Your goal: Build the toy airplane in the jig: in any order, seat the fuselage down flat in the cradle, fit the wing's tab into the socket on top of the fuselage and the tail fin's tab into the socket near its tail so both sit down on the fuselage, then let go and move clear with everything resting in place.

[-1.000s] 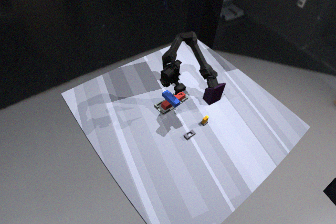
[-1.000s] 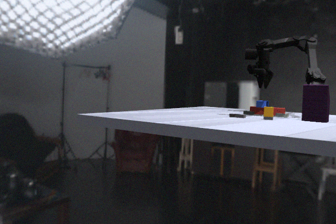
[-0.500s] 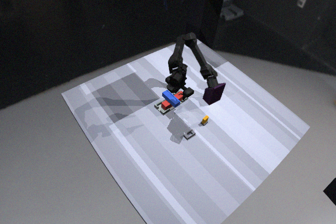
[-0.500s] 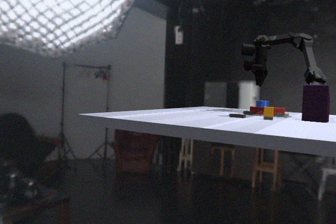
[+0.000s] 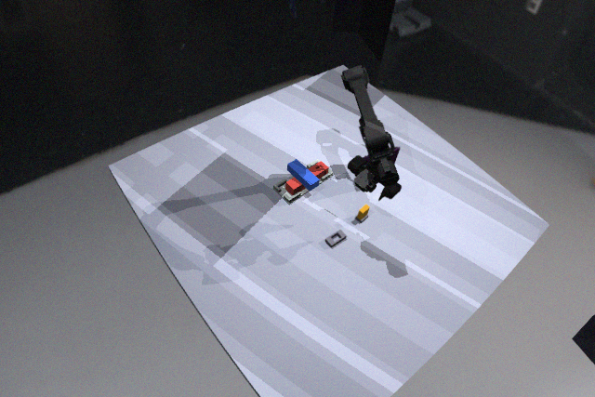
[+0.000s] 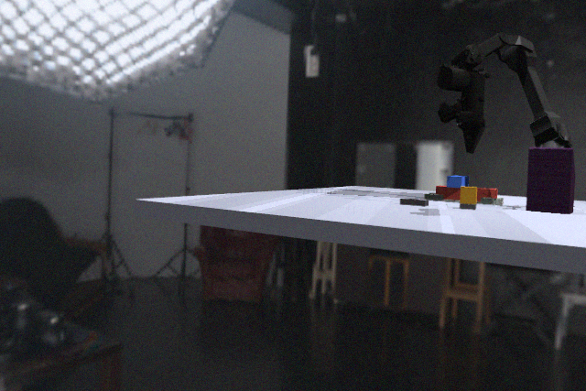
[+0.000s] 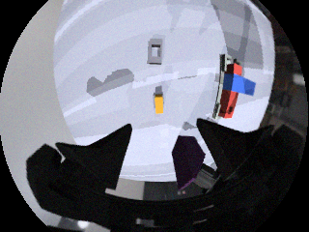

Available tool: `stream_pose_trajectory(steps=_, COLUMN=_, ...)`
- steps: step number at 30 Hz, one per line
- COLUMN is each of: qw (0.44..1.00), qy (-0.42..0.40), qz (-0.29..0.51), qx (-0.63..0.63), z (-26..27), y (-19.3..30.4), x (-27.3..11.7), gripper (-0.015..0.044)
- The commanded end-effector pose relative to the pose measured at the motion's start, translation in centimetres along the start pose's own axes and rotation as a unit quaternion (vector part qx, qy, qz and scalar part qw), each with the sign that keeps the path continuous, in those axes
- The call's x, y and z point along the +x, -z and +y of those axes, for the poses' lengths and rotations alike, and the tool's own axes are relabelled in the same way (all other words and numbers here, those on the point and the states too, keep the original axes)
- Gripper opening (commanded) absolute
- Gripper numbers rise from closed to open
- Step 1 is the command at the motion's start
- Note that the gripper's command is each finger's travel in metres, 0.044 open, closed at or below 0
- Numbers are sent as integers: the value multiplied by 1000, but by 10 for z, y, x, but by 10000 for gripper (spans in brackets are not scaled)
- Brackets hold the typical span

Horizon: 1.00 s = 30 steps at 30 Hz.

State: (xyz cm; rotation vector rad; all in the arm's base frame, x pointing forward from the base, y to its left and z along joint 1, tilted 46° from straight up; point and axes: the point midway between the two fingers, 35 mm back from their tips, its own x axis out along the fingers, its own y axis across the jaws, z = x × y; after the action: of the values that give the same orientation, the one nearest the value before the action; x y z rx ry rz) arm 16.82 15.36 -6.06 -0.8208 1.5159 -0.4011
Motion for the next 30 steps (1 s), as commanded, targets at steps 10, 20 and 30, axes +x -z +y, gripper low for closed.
stream_pose_trajectory(steps=10, qw=1000, qy=-1, qz=4, qx=12, z=2, y=2, x=61, gripper=440)
stream_pose_trajectory(steps=20, qw=1000, qy=-1, qz=3, qx=12, z=2, y=2, x=79, gripper=440)
stream_pose_trajectory(steps=30, qw=1000, qy=0, qz=3, qx=12, z=3, y=2, x=95, gripper=440)
